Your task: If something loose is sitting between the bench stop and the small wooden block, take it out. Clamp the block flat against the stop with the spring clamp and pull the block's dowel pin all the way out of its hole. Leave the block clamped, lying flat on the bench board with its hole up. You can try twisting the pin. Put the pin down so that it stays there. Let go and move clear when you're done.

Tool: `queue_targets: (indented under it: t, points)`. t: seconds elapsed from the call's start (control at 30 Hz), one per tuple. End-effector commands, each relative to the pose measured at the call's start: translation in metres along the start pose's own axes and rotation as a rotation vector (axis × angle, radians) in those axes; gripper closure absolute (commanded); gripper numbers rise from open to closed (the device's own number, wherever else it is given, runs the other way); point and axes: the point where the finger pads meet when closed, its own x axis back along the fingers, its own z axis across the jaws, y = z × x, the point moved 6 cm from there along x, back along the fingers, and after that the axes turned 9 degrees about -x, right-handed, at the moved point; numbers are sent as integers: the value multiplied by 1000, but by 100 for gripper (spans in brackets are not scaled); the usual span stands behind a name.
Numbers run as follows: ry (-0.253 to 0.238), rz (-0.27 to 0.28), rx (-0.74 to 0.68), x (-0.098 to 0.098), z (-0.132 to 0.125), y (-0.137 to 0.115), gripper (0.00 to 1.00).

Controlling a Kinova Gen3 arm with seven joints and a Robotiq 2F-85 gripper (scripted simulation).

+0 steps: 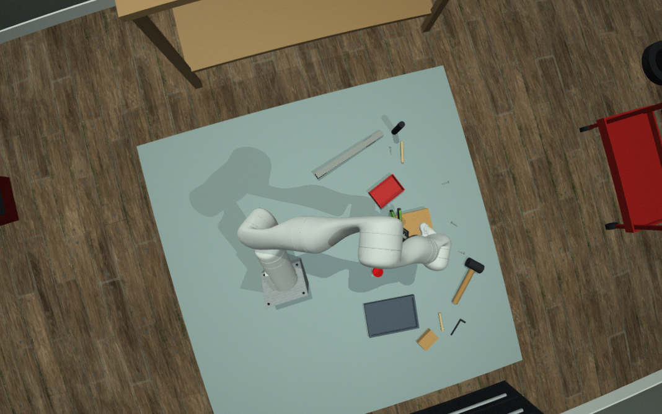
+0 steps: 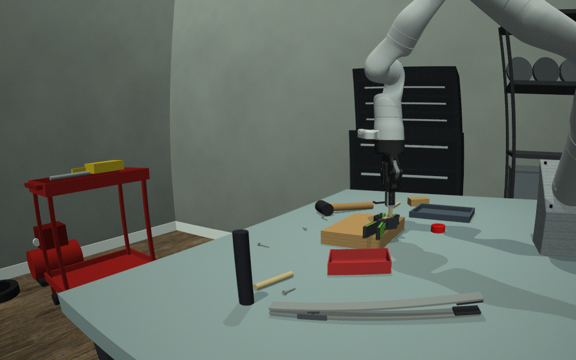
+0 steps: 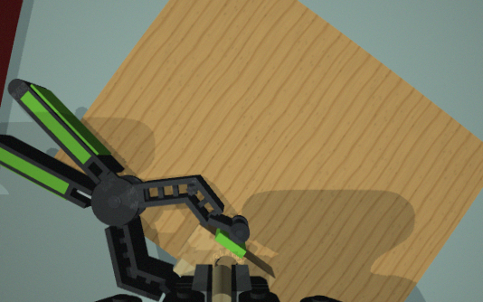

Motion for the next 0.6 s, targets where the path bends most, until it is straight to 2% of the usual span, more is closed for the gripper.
queue_targets:
  t: [0.0, 0.57]
  points:
    - [11, 10, 20, 1, 4, -2, 90]
    - [11, 10, 77, 2, 4, -2, 90]
